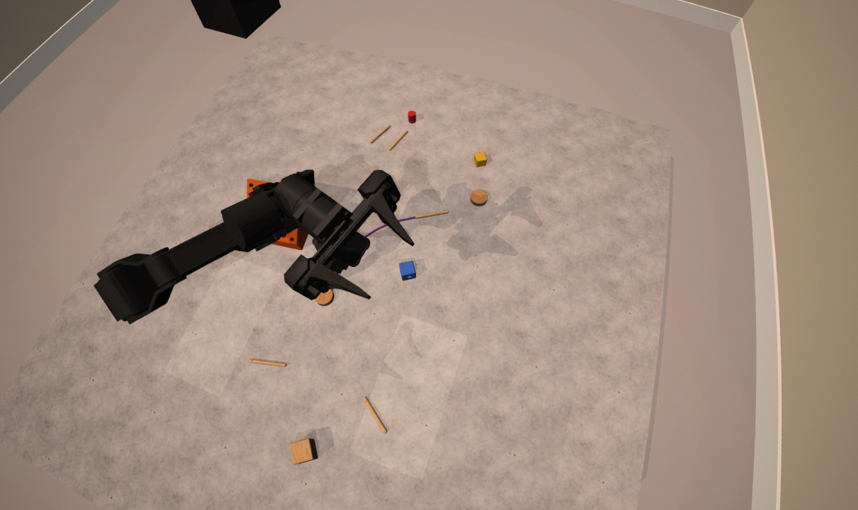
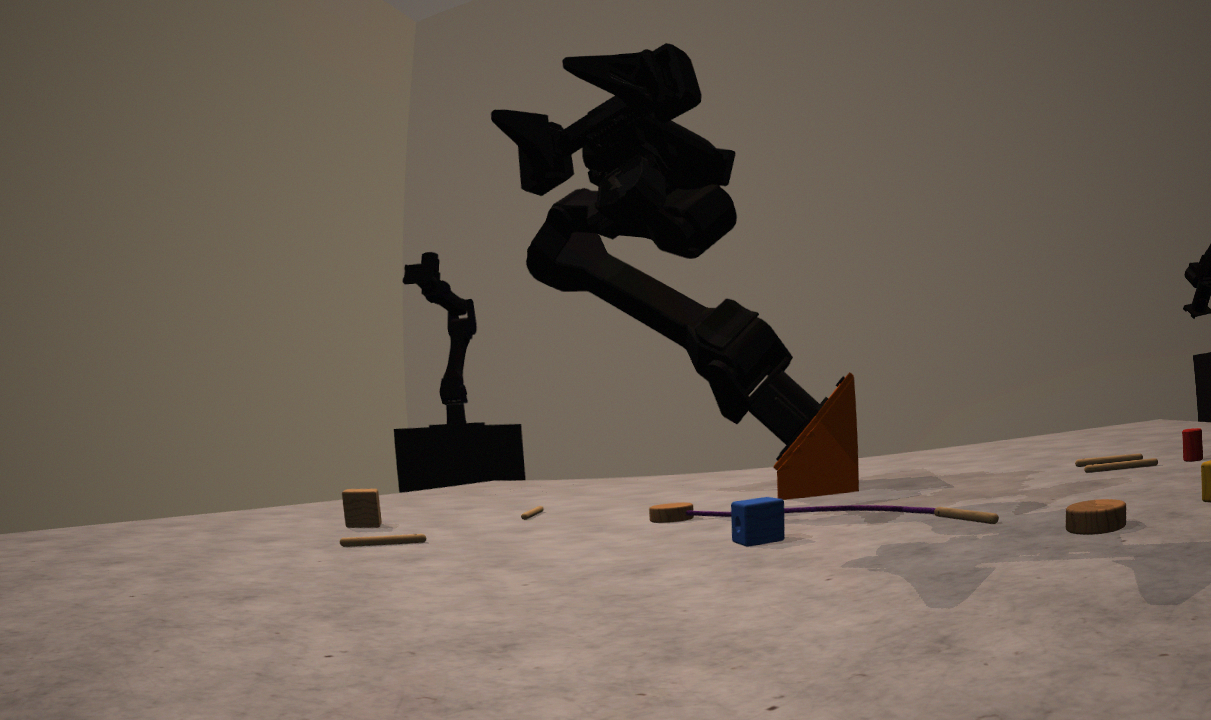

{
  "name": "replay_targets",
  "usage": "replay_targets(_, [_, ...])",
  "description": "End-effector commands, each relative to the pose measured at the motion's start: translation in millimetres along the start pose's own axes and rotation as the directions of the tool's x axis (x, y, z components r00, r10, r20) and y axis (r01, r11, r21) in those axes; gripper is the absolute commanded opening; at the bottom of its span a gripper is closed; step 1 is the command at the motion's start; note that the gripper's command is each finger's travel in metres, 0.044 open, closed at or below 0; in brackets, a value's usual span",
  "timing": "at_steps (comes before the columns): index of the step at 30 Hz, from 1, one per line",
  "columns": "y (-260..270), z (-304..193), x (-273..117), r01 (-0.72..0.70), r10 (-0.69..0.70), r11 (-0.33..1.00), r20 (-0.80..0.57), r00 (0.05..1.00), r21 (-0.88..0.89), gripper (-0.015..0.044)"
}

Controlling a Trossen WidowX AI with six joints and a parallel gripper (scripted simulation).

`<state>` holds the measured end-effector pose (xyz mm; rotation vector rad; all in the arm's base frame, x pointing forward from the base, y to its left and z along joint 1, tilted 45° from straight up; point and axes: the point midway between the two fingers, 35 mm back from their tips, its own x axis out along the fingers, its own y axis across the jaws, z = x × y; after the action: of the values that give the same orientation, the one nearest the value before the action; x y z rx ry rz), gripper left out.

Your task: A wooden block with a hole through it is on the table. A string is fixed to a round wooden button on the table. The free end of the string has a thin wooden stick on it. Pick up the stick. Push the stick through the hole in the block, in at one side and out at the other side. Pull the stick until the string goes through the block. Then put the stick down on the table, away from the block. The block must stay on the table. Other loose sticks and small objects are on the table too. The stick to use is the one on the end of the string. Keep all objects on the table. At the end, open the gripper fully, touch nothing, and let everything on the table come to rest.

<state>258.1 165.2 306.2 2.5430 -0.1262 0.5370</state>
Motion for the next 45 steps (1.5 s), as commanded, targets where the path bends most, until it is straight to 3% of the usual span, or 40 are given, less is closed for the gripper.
replay_targets(1, [0,0,0,0.0,0.0,1.0,0.0,1.0,0.0,0.0426])
replay_targets(4, [-9,4,4,0.027,-0.025,0.994,0.019,1.0,-0.105,0.044])
replay_targets(7, [-44,24,17,0.167,-0.125,0.842,0.116,0.985,-0.512,0.044])
replay_targets(10, [-76,51,24,0.319,-0.216,0.492,0.241,0.946,-0.811,0.044])
replay_targets(13, [-103,82,25,0.402,-0.28,0.029,0.379,0.882,-0.915,0.044])
replay_targets(15, [-117,105,22,0.394,-0.306,-0.287,0.474,0.826,-0.873,0.044])
replay_targets(19, [-130,137,15,0.278,-0.319,-0.671,0.606,0.728,-0.687,0.044])
replay_targets(22, [-135,160,7,0.115,-0.31,-0.865,0.699,0.644,-0.489,0.044])
replay_targets(25, [-136,183,-4,-0.103,-0.284,-0.956,0.785,0.55,-0.274,0.044])
replay_targets(30, [-130,216,-25,-0.525,-0.204,-0.851,0.904,0.375,0.025,0.044])
replay_targets(36, [-107,245,-54,-0.916,-0.05,-0.384,0.988,0.148,0.118,0.044])
replay_targets(40, [-91,253,-69,-0.998,0.05,-0.056,0.998,0.033,0.036,0.044])
replay_targets(45, [-71,257,-82,-0.94,0.165,0.316,0.983,-0.08,-0.13,0.044])
